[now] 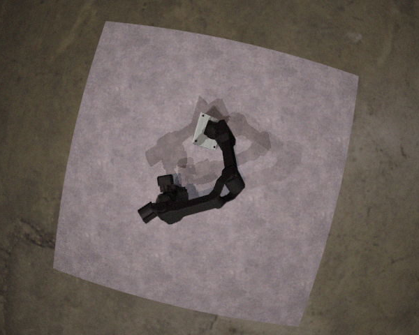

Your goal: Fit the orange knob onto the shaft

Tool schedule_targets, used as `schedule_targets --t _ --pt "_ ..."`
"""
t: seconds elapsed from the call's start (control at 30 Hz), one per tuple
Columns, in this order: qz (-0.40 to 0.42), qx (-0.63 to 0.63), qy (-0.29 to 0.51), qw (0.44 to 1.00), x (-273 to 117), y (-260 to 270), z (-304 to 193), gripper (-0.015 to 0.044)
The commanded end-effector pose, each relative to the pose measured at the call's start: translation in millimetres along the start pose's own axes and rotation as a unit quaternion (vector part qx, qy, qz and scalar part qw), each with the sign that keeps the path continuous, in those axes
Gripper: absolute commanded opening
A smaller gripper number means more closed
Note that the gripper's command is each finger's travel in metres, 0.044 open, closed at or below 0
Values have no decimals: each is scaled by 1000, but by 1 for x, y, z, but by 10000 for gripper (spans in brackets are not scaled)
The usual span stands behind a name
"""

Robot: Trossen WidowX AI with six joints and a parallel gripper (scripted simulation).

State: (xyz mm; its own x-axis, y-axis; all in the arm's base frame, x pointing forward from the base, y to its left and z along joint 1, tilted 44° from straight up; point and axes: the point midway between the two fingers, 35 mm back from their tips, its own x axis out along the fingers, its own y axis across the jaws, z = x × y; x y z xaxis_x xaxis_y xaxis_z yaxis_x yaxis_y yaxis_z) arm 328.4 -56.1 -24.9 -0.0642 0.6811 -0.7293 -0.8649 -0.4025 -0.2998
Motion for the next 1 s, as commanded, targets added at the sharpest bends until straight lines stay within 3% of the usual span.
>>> schedule_targets --t 0.0,0.27,0.5,0.97 --pt "-1 -2 0 1000 0 0 0 0" --pt "-1 -7 0 1000 -5 1 4 0" --pt "-1 -107 0 994 -5 1 4 0" --pt "-1 -107 0 994 0 1 2 0"
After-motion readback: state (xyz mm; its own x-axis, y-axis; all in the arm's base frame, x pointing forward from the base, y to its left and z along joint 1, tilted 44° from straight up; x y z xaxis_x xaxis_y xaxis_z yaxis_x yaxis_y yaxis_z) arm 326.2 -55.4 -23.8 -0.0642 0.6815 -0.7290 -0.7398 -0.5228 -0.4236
